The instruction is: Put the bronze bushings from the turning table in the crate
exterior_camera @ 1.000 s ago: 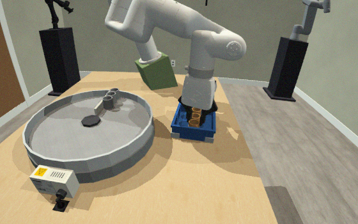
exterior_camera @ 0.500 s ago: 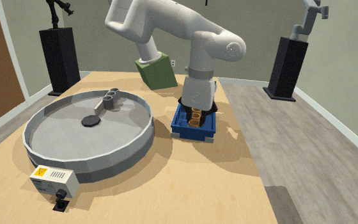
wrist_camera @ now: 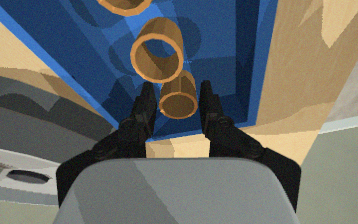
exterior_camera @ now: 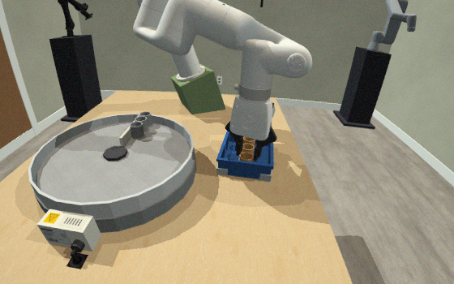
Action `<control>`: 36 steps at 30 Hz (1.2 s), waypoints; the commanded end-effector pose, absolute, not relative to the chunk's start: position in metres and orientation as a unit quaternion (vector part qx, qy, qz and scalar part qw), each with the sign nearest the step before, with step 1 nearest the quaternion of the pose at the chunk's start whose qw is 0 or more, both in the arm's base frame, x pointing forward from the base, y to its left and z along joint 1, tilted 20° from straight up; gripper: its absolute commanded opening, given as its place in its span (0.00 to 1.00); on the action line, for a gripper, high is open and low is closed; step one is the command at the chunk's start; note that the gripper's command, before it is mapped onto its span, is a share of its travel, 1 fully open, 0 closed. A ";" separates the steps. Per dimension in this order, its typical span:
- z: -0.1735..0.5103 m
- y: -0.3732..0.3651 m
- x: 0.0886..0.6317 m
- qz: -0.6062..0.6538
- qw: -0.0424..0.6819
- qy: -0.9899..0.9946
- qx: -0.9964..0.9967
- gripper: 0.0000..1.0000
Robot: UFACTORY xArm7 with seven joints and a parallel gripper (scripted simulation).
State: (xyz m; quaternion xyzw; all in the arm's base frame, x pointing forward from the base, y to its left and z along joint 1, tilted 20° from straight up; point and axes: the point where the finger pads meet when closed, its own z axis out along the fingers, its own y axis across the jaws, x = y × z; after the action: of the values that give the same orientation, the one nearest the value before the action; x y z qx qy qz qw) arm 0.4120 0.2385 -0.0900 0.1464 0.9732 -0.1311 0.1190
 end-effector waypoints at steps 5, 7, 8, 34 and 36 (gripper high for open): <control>-0.089 0.240 0.412 -0.130 0.120 0.973 0.146 0.48; -0.089 0.240 0.412 -0.130 0.120 0.973 0.146 0.48; -0.089 0.240 0.412 -0.130 0.120 0.973 0.146 0.48; -0.086 0.241 0.412 -0.130 0.120 0.973 0.146 0.48; -0.083 0.242 0.411 -0.130 0.120 0.973 0.146 0.48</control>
State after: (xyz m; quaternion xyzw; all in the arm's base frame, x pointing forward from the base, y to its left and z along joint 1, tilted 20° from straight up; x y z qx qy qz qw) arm 0.4115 0.2386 -0.0885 0.1465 0.9732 -0.1316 0.1187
